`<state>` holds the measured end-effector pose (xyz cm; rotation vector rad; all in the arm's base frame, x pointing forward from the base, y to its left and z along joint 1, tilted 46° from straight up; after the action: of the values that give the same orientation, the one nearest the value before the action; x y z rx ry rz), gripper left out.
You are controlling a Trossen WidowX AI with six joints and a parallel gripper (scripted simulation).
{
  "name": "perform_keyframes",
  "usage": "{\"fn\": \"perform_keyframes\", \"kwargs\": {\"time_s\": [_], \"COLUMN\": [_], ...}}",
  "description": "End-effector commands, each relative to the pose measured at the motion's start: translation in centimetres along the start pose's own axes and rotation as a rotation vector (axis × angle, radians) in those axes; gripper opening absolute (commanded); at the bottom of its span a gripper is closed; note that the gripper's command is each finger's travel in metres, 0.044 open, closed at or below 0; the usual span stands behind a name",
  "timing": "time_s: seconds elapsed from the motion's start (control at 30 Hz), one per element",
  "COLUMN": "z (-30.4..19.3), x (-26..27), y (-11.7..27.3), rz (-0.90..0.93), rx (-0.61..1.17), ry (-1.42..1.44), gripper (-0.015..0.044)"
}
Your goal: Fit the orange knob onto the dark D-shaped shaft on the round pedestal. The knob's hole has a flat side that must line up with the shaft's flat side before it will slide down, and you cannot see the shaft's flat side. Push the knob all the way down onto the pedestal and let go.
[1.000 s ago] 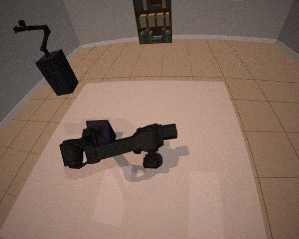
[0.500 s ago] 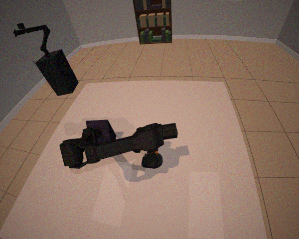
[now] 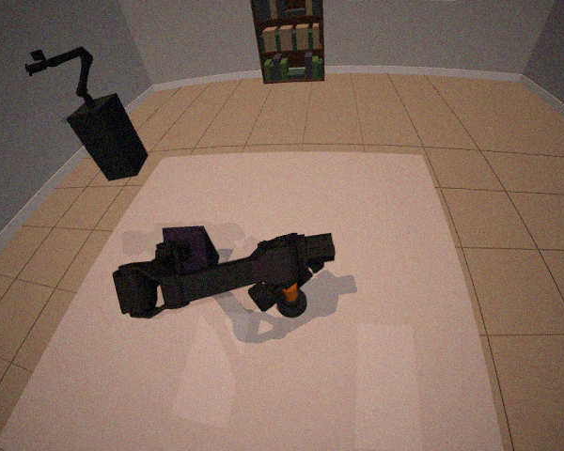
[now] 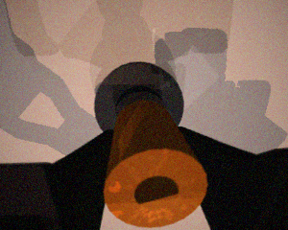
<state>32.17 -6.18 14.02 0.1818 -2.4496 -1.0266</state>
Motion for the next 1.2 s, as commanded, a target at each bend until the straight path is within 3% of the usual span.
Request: {"fn": "perform_keyframes", "kwargs": {"time_s": [0.0,0.87,1.17], "z": [-0.02,-0.03,0.27], "x": [0.08,0.08,0.04], "y": [-0.07,0.46,0.46], "rz": [-0.003,-0.005,-0.005], "rx": [0.003,0.0,-0.001], "ry": [-0.462,-2.171,-2.52], "gripper": [0.0,0.0,0.0]}}
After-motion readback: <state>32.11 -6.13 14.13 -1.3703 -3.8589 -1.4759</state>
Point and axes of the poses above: the point midway between the two fingers, 35 mm back from their tips, its own y axis back along the fingers, its own x axis across the jaws, z = x × y, the point moved 7 cm from there along y, back along the fingers, and after that the axes turned 6 degrees about -y, right-handed, at the moved point
